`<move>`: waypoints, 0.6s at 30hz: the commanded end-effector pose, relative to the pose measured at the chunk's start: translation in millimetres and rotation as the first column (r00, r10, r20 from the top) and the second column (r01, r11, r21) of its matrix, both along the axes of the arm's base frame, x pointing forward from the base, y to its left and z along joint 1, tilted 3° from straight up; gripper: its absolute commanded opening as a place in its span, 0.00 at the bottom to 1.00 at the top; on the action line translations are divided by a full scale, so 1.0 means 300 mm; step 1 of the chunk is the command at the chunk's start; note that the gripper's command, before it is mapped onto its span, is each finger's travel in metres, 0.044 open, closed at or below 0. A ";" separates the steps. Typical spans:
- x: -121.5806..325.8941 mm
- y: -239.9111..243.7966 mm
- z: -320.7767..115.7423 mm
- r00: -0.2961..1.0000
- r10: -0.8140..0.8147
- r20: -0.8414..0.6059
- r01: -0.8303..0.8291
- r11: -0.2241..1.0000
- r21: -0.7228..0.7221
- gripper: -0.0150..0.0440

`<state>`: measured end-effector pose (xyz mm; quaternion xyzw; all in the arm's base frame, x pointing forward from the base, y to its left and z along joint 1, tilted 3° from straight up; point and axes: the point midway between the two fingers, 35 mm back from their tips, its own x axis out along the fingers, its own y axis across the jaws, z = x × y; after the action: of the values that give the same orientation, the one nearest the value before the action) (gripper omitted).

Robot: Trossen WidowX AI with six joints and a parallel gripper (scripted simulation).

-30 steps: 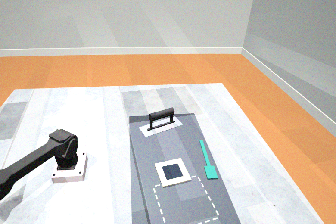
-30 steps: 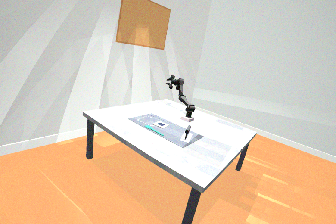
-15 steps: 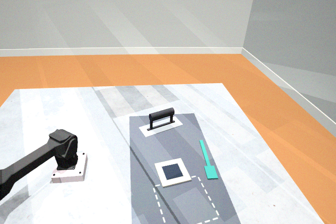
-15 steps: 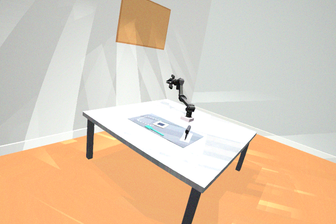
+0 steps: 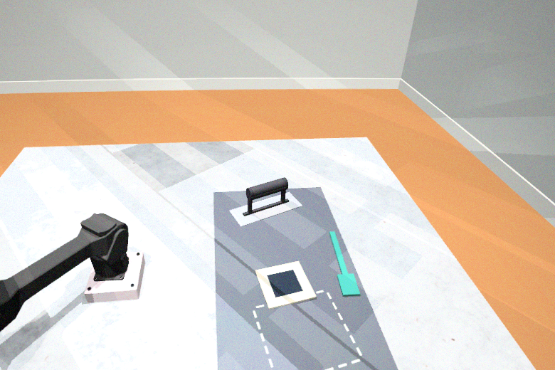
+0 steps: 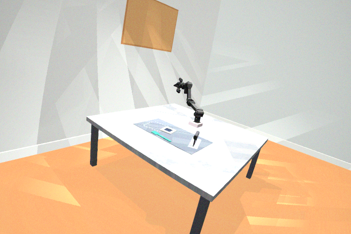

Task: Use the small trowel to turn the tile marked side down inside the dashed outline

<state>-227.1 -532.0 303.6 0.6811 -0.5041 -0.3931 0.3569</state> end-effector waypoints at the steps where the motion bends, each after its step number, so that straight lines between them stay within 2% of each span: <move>1: 0.000 0.000 0.000 1.000 0.000 0.000 0.000 1.000 0.000 0.30; 4: 0.000 0.000 0.000 1.000 0.000 0.000 0.000 1.000 0.000 0.42; 18: 0.000 0.000 0.000 1.000 0.000 0.000 0.000 1.000 0.000 0.42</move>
<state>-227.1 -532.0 303.6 0.6811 -0.5041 -0.3931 0.3569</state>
